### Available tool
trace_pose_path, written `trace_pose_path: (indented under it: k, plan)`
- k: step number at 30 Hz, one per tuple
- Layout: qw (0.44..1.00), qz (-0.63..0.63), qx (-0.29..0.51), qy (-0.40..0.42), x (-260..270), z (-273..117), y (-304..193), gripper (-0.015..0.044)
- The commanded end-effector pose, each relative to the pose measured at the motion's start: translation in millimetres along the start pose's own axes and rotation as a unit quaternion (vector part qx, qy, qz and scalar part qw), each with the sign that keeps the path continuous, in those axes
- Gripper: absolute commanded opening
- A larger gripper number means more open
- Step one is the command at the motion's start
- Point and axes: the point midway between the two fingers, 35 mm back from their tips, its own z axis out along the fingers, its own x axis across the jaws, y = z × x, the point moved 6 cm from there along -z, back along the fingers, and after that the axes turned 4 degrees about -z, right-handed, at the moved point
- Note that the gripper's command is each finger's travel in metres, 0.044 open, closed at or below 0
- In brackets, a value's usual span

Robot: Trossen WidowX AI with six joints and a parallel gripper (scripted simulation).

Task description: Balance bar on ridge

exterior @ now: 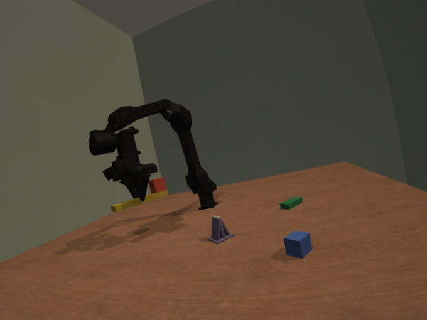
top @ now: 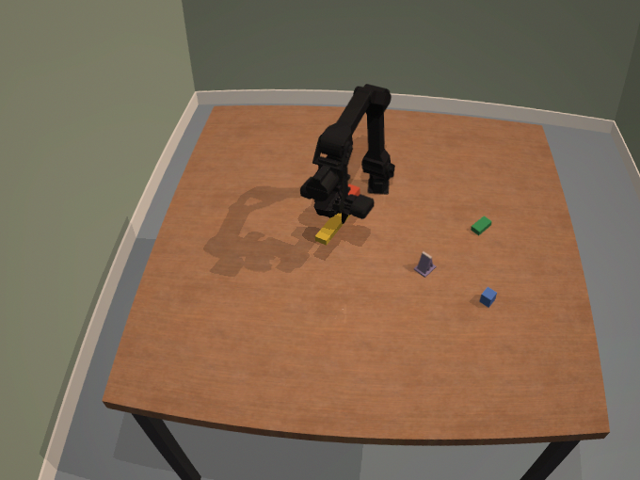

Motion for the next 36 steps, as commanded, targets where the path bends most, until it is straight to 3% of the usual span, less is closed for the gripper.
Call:
trace_pose_path:
  k: [1,36]
  plan:
    - [1.0,0.008,-0.004,-0.001,10,-3,5,0.0]
    - [0.997,0.071,-0.004,0.005,129,-4,18,0.0]
